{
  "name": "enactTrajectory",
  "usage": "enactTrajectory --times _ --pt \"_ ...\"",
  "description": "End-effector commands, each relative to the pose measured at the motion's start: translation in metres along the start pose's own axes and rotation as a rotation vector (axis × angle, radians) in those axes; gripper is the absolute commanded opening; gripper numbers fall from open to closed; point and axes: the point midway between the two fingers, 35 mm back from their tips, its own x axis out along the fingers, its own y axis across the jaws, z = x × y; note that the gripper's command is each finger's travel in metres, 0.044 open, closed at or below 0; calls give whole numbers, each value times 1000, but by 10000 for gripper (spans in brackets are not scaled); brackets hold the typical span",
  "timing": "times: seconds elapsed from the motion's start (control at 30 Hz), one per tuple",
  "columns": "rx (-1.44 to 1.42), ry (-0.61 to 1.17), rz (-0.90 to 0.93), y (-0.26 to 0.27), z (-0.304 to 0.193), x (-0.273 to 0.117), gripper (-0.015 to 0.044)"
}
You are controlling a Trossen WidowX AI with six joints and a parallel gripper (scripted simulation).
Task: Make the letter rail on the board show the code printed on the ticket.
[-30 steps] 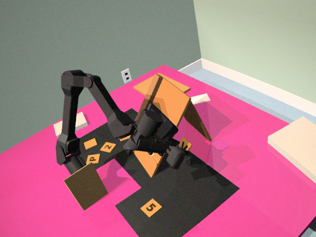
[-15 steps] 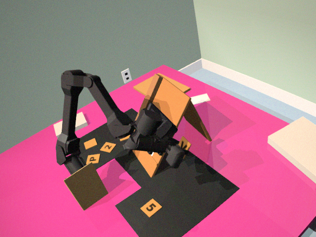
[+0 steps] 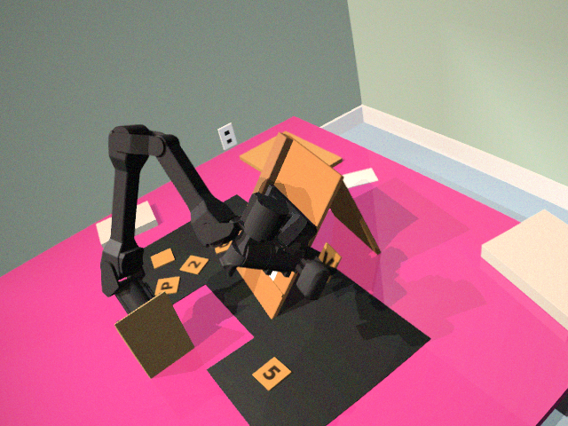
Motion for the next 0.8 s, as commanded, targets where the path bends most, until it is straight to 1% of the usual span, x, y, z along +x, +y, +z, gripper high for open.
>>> enactTrajectory --times 0.0,0.77 --pt "-1 -3 -2 3 2 -1 0" --pt "0 -3 -2 14 2 -1 0"
